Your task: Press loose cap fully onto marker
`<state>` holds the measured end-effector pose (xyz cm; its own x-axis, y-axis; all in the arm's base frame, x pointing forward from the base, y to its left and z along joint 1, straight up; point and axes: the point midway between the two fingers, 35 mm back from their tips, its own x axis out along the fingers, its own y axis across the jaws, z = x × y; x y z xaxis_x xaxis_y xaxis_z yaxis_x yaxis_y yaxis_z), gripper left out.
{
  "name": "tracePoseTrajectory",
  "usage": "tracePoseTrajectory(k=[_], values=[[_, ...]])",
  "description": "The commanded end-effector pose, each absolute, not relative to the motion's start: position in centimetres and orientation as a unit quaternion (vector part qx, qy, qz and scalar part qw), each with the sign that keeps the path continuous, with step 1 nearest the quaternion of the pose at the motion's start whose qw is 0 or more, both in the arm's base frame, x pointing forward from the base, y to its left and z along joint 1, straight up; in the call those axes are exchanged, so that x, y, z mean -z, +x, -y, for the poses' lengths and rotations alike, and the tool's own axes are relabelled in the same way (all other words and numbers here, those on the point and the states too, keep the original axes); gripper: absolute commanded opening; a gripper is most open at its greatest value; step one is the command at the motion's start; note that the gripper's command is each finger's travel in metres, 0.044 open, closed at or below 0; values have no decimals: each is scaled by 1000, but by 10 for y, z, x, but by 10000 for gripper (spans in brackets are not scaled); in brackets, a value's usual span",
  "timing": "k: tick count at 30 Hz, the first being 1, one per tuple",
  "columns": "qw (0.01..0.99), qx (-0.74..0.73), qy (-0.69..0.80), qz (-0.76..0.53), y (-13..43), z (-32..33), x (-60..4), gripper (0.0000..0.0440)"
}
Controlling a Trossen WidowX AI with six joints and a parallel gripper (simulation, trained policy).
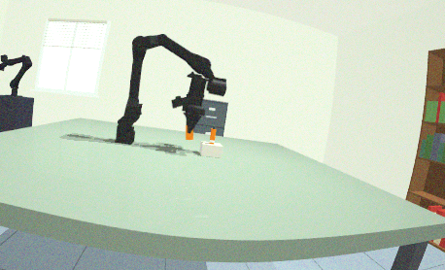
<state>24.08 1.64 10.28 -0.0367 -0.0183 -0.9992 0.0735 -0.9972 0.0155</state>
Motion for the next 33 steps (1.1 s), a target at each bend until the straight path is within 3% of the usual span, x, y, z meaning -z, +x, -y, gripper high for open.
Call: tracePoseTrajectory(k=[1, 33], values=[[30, 711, 702, -17, 247, -14, -114, 1], [-25, 685, 728, 23, 297, 19, -183, 0]])
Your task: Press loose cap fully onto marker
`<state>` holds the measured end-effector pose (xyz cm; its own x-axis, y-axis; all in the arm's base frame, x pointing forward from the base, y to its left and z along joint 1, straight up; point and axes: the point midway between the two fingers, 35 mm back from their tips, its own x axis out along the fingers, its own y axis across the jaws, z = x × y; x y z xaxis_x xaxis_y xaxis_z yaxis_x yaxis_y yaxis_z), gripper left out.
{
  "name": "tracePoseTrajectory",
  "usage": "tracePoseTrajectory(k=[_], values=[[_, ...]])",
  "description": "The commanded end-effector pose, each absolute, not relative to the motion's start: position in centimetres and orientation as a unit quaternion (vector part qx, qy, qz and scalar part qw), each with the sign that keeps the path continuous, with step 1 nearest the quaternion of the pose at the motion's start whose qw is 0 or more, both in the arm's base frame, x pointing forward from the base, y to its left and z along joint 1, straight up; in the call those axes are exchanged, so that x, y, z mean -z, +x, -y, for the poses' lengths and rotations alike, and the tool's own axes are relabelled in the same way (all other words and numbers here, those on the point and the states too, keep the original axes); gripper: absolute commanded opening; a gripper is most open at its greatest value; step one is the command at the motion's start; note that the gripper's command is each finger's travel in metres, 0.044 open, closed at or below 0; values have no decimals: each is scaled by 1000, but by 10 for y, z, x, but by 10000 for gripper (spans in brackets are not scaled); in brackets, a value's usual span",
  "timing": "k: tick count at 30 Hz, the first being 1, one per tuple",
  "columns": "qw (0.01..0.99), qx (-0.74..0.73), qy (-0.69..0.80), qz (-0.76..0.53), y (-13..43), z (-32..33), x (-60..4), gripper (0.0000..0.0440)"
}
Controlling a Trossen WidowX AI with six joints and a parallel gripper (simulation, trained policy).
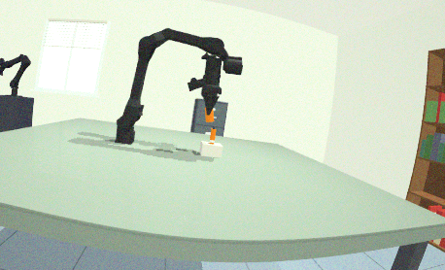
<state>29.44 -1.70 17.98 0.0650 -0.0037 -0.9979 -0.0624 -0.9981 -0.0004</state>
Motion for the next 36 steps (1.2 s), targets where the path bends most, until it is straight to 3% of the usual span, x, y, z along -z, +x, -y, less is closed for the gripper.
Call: tracePoseTrajectory(k=[1, 36], values=[[26, -685, -727, -24, 298, 20, -183, 0], [46, -731, -680, -23, 315, 26, -142, 0]])
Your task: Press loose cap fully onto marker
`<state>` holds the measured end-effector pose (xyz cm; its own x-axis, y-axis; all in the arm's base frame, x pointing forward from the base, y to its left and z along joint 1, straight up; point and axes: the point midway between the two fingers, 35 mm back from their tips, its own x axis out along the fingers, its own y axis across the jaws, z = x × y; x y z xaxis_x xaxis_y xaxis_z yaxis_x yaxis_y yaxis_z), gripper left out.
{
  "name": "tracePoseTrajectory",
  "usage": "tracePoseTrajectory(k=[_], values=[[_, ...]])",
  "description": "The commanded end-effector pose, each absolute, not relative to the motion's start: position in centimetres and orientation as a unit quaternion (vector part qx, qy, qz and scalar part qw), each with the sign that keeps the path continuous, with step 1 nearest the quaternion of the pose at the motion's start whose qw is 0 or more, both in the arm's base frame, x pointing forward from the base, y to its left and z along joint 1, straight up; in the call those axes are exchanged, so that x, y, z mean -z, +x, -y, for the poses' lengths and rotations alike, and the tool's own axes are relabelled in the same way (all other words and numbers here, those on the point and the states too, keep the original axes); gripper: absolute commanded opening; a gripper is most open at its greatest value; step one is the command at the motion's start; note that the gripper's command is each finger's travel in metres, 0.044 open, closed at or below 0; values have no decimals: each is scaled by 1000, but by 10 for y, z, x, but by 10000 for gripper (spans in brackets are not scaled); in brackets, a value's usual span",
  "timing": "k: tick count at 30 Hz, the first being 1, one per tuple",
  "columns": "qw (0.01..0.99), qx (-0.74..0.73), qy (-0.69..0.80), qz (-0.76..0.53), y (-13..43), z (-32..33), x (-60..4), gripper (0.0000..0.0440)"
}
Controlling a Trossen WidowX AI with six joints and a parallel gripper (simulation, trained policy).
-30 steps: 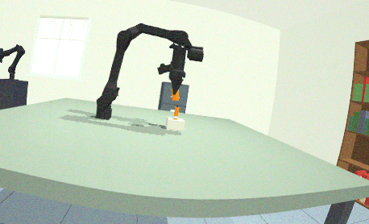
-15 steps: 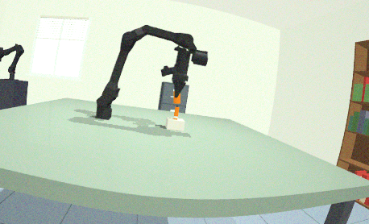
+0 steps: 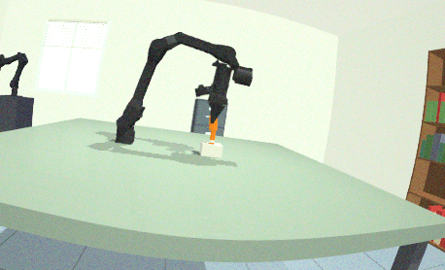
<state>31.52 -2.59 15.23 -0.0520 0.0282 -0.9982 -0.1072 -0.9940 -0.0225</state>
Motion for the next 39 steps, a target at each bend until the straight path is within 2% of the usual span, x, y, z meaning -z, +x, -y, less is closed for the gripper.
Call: tracePoseTrajectory(k=[1, 8, 11, 28, 31, 39], values=[[46, -732, -679, -23, 315, 26, -140, 0], [48, -742, -669, -22, 314, 26, -120, 2], [45, -747, -662, -23, 311, 26, -113, 80], [55, -761, -646, -16, 297, 22, -113, 174], [61, -761, -646, -13, 292, 20, -116, 227], [69, -750, -658, -9, 287, 18, -122, 429]])
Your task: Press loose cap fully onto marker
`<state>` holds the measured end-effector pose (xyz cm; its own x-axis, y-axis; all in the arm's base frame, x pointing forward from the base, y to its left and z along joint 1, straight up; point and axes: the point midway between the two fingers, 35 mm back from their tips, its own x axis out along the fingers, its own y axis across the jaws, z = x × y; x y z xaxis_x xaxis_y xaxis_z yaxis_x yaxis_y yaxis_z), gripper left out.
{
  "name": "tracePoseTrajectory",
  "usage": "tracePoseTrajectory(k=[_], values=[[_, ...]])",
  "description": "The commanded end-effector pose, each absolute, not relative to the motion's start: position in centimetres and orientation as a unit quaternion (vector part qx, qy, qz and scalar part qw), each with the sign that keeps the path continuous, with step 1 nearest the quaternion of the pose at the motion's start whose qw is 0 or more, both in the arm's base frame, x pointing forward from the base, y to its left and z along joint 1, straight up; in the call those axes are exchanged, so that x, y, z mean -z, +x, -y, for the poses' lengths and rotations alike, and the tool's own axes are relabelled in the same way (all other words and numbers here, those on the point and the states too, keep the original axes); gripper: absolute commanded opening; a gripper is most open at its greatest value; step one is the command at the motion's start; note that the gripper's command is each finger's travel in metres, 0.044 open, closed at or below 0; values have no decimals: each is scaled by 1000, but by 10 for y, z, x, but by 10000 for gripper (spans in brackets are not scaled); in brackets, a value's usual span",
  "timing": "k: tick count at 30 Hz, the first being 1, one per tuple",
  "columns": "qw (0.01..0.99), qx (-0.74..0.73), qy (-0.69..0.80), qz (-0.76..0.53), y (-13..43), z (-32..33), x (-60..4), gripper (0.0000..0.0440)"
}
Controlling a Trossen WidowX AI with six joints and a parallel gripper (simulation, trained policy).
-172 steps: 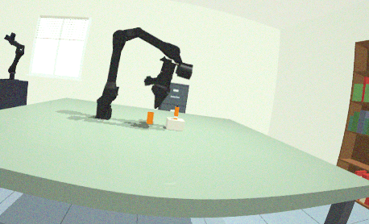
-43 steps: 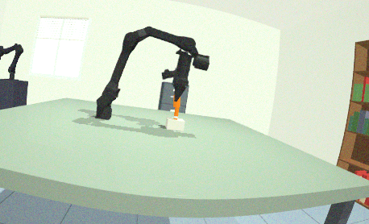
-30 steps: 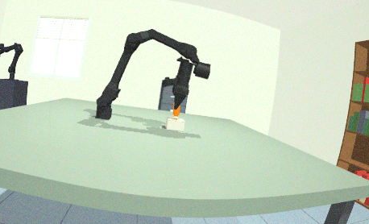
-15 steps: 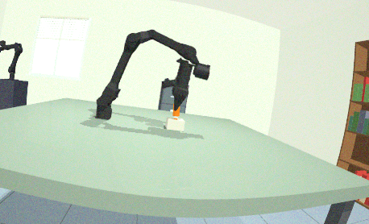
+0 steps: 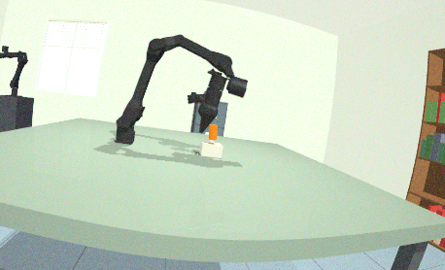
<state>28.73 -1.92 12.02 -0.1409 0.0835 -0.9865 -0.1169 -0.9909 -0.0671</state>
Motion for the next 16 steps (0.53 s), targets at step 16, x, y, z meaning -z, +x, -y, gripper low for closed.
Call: tracePoseTrajectory(k=[16], values=[[83, -700, -709, -10, 291, 21, -166, 407]])
